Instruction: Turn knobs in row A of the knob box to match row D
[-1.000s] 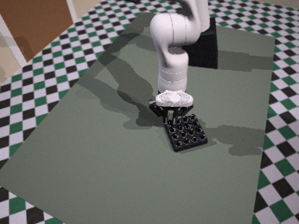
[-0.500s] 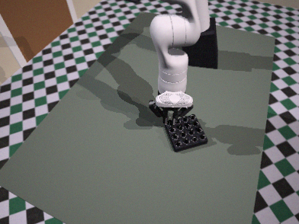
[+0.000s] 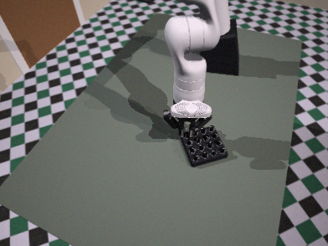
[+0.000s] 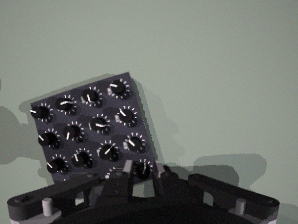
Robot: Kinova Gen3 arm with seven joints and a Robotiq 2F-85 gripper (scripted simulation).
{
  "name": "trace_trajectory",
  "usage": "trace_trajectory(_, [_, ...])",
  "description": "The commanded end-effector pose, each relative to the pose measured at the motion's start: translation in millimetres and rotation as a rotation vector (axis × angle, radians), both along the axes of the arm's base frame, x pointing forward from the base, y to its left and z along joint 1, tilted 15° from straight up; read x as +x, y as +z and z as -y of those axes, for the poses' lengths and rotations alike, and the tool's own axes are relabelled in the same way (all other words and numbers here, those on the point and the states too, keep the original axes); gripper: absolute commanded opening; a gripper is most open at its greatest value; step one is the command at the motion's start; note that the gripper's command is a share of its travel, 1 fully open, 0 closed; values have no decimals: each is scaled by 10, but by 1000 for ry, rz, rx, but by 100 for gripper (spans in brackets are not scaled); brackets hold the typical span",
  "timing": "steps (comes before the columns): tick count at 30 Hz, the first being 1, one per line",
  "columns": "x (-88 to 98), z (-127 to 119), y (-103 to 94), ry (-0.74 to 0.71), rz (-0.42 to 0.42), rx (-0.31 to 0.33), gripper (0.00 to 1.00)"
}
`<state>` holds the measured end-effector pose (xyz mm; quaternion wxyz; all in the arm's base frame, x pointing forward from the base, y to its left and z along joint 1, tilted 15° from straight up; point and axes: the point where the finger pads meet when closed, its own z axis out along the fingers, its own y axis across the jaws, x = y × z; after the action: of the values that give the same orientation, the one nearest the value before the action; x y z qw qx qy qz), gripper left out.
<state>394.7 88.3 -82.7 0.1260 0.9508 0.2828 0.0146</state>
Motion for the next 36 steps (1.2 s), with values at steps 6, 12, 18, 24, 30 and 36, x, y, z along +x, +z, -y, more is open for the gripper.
trace_trajectory(6, [-1,-4,3,1,0,0,19])
trace_trajectory(12, [-1,-4,3,1,0,0,19])
trace_trajectory(18, [-1,-4,3,1,0,0,8])
trace_trajectory(24, [-1,-4,3,1,0,0,8])
trace_trajectory(30, [-1,-4,3,1,0,0,8])
trace_trajectory(36, [-1,-4,3,1,0,0,8])
